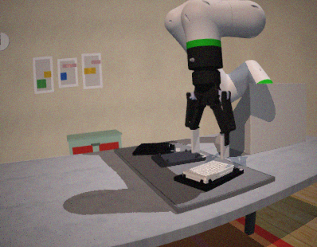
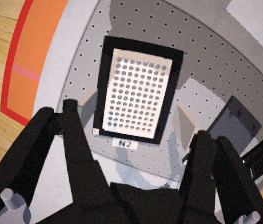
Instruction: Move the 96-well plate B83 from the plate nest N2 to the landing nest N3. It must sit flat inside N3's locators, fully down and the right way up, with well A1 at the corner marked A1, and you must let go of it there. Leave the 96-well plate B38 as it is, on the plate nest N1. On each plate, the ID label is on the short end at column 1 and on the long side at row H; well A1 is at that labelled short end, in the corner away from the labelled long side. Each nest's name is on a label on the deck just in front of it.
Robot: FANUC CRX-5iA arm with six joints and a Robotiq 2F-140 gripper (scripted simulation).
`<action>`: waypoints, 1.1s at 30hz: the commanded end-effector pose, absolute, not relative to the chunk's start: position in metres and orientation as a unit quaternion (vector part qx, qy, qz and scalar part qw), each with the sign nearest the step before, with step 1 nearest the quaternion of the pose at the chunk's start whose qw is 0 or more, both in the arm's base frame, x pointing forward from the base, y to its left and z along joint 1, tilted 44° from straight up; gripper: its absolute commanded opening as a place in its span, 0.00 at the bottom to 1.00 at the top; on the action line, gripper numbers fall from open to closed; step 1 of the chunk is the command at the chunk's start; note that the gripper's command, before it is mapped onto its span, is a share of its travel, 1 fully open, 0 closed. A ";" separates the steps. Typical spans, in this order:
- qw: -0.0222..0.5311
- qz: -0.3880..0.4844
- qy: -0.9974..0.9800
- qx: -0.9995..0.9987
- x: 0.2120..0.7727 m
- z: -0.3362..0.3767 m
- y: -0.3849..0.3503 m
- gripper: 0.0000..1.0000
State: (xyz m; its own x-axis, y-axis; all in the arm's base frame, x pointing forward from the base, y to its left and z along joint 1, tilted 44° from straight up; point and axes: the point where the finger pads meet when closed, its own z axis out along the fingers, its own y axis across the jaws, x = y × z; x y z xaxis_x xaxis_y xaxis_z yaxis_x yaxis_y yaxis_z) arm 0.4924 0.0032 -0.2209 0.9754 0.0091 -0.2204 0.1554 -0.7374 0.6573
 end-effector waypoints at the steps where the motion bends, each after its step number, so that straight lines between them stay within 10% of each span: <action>1: 0.360 -0.102 0.044 0.927 0.493 -0.221 0.003 0.66; 33: 0.360 -0.102 0.044 0.927 0.490 -0.231 -0.006 0.66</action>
